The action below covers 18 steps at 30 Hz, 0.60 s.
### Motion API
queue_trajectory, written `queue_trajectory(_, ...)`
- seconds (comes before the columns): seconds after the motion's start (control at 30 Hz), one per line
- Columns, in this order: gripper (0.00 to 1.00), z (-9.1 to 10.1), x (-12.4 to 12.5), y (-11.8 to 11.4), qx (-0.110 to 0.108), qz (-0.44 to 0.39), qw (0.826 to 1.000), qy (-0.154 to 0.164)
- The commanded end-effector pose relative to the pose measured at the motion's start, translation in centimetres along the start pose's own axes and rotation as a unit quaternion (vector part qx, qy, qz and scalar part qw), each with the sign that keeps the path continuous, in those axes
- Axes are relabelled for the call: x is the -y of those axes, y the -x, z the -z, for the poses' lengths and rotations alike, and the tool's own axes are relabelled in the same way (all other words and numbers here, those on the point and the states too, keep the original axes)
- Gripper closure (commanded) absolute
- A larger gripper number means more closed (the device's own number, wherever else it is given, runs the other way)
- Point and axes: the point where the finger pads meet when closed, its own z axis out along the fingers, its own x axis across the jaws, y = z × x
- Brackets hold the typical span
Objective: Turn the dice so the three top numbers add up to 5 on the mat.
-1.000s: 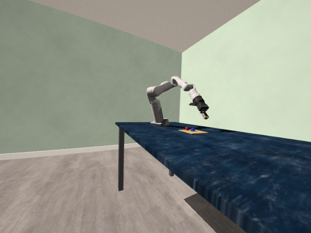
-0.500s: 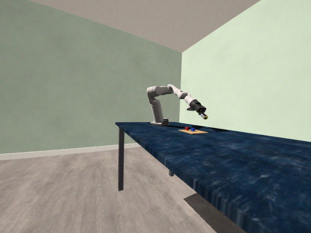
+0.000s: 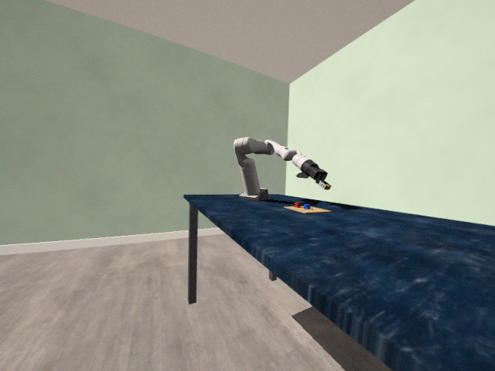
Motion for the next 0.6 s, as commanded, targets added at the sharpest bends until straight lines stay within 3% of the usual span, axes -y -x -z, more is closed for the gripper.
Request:
queue_trajectory(0.0, 0.60, -0.1, 0.0, 0.0, 0.000, 0.002, 1.000, 0.003)
queue_trajectory(0.3, 0.60, -0.7, 1.1, 0.0, 0.000, 0.002, 1.000, 0.003)
queue_trajectory(0.57, 0.60, -2.0, 3.7, 0.0, 0.000, 0.002, 1.000, 0.003)
